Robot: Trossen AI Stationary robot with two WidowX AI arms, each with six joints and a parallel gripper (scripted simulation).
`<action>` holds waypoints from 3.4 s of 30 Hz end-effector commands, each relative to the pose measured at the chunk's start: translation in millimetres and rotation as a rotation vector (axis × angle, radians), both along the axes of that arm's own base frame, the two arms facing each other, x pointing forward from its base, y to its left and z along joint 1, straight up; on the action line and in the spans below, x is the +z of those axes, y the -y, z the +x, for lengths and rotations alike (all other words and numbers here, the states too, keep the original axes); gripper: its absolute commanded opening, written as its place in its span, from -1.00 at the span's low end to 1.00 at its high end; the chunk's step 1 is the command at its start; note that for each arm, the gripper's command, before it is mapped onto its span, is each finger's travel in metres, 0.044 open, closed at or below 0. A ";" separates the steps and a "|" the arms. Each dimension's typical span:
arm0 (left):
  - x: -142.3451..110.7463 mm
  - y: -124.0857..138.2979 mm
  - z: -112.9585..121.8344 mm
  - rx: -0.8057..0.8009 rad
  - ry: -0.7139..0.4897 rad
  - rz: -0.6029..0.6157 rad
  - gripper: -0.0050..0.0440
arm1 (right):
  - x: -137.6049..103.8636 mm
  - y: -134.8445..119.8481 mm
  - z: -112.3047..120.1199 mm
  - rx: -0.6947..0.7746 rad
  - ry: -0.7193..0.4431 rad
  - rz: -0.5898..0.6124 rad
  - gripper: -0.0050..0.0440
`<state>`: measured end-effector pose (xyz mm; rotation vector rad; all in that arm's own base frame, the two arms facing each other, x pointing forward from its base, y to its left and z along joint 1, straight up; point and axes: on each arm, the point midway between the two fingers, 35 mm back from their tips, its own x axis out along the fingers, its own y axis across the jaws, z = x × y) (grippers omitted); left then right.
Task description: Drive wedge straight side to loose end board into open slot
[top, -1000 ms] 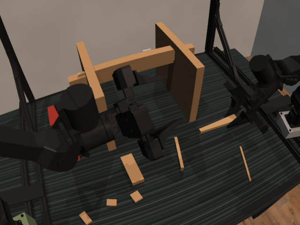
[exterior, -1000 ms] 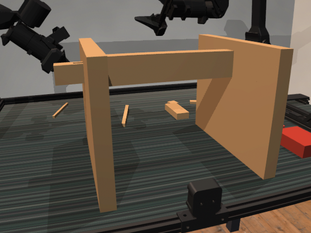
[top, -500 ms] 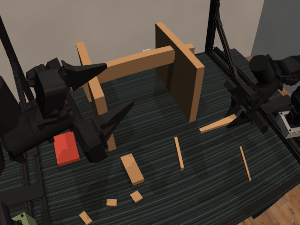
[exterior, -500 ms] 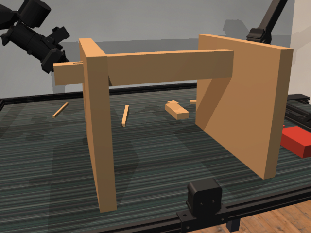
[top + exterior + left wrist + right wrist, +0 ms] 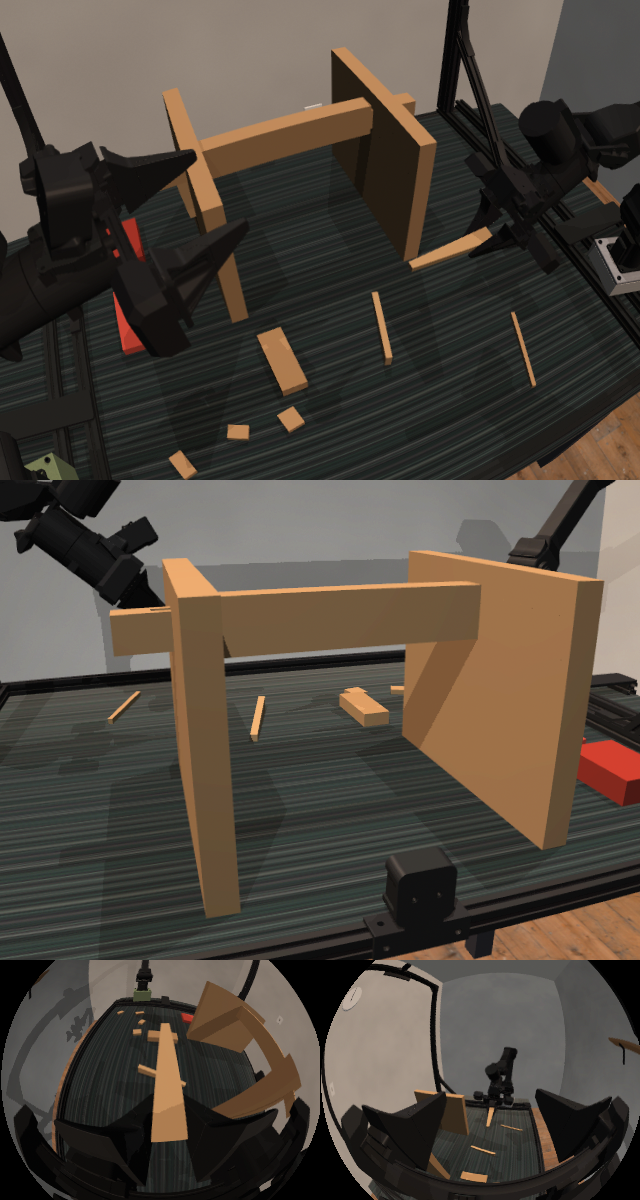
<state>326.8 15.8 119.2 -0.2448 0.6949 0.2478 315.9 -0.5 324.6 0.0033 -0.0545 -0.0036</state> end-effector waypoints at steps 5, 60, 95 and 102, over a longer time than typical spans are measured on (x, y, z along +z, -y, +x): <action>58.4 36.5 51.3 0.045 0.011 -0.320 -0.80 | -1.7 -0.5 -0.2 0.004 -0.004 -0.003 1.00; 177.5 271.1 38.5 1.084 -0.817 -1.418 -0.80 | -1.7 -0.5 -0.2 0.004 -0.004 -0.003 1.00; 165.1 261.9 71.6 1.078 -0.811 -1.426 -0.80 | -1.7 -0.5 -0.2 0.004 -0.004 -0.003 1.00; 166.4 261.8 70.9 1.079 -0.812 -1.423 -0.80 | -1.7 -0.5 -0.2 0.004 -0.004 -0.003 1.00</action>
